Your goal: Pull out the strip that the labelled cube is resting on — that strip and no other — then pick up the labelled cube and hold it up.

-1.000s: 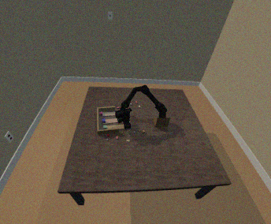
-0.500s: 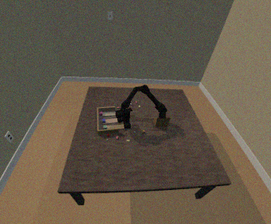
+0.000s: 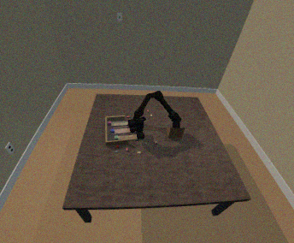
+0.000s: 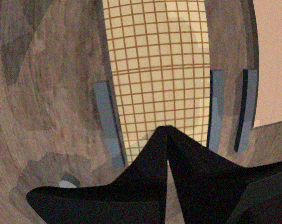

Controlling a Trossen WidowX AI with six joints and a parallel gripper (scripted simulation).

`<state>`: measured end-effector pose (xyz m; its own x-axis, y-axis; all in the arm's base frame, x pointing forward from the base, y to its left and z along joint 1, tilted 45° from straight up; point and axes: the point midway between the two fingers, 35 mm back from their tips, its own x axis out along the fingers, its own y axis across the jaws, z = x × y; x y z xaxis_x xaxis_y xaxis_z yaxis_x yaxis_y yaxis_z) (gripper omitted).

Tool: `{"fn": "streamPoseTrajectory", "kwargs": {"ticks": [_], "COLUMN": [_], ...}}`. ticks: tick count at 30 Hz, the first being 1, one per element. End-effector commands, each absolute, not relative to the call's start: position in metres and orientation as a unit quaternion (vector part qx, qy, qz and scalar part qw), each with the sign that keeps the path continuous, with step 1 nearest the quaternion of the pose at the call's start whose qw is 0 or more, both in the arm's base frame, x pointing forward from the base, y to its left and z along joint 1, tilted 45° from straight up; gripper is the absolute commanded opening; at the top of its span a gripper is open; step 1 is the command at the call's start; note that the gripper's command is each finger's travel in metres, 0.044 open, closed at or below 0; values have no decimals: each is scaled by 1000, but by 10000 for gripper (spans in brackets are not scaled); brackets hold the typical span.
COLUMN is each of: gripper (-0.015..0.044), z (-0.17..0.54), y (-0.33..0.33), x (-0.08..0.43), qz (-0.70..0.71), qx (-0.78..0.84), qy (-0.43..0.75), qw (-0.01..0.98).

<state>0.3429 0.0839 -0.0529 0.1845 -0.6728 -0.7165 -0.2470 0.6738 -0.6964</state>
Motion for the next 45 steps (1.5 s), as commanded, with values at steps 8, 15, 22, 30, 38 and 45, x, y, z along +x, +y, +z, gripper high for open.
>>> {"fn": "streamPoseTrajectory", "kwargs": {"ticks": [8, 15, 22, 30, 38, 45], "gripper": [0, 0, 0, 0, 0, 0], "z": [-57, -56, -56, -56, -55, -54], "y": [73, 70, 66, 63, 59, 56], "x": [322, 312, 302, 291, 280, 270], "qz": [-161, -161, -161, -161, -160, -160], "qx": [-374, -374, -374, -374, -374, -374], "qy": [626, 626, 626, 627, 627, 627], "qw": [665, 665, 665, 664, 664, 664]}}
